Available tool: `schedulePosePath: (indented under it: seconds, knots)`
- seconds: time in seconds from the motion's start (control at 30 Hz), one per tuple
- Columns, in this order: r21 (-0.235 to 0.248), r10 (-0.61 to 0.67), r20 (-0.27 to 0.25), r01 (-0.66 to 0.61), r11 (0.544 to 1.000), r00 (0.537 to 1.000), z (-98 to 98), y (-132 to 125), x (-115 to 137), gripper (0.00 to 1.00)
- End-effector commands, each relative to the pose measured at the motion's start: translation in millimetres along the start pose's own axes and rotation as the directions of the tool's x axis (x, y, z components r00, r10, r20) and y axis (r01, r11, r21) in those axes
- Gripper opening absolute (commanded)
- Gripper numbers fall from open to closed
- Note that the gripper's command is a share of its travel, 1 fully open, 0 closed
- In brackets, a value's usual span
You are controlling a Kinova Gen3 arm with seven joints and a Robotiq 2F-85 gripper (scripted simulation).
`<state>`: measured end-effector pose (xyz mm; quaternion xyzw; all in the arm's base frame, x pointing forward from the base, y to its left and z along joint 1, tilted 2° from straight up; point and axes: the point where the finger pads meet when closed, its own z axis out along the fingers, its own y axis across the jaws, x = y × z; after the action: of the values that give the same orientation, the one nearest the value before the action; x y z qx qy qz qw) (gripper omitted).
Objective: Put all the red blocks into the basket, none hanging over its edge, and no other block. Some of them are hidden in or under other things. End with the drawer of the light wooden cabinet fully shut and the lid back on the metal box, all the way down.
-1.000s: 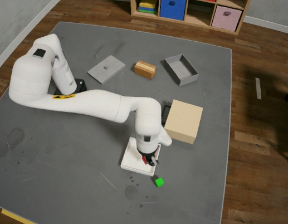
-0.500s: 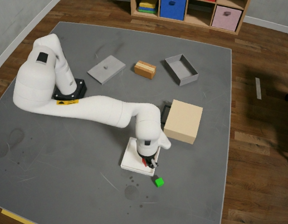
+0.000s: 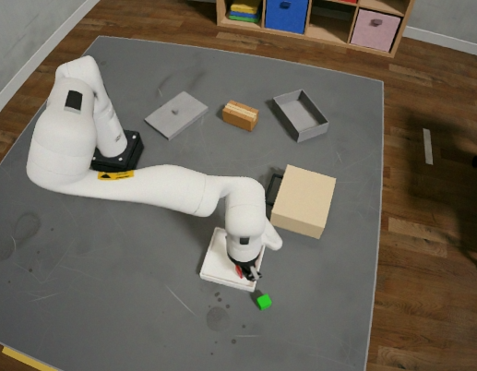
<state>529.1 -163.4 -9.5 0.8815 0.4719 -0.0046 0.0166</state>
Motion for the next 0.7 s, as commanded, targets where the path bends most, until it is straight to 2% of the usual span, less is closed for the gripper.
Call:
schedulePosePath:
  seconds: [0.0, 0.67]
  knots:
    - [-0.002, 0.0, 0.0, 0.0, 1.0, 1.0, 1.2, 0.7, 0.2, 0.1]
    - [-0.002, 0.0, 0.0, 0.0, 1.0, 1.0, 7.9, 0.8, 0.3, 0.1]
